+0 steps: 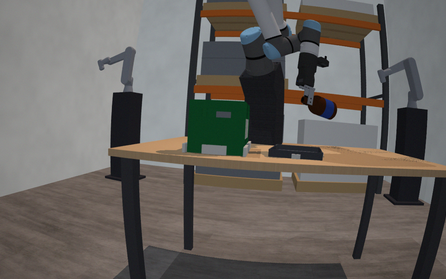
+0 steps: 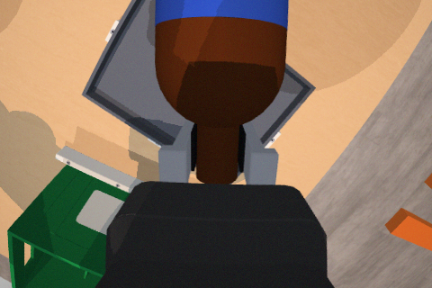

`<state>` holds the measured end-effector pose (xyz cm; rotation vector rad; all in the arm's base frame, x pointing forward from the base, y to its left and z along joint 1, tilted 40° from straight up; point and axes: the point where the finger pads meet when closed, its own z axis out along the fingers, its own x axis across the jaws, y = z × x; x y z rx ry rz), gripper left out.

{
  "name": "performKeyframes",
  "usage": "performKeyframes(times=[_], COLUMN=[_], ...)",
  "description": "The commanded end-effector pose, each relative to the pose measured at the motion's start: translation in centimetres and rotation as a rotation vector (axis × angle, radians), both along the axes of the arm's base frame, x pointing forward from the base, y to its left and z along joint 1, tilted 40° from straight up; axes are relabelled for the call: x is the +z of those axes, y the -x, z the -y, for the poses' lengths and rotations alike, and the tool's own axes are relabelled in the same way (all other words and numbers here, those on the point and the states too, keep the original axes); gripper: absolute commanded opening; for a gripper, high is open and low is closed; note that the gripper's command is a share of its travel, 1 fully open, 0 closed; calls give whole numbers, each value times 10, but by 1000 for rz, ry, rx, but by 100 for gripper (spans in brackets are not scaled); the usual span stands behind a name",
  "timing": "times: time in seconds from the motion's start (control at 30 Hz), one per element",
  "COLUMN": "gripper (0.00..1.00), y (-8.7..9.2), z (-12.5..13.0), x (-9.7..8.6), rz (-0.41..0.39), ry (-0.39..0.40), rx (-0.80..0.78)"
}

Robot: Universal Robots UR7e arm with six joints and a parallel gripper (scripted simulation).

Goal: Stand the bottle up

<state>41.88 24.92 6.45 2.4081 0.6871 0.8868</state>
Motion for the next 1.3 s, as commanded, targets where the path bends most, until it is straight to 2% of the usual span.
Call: performKeyframes(times=[0.0,0.7,1.27], gripper=[0,0,0], y=[-1,-1,-1], z=[-1,-2,-2], x=[1,1,0], rz=[4,8,55], ry=[-2,3,59], rx=[1,-2,-41])
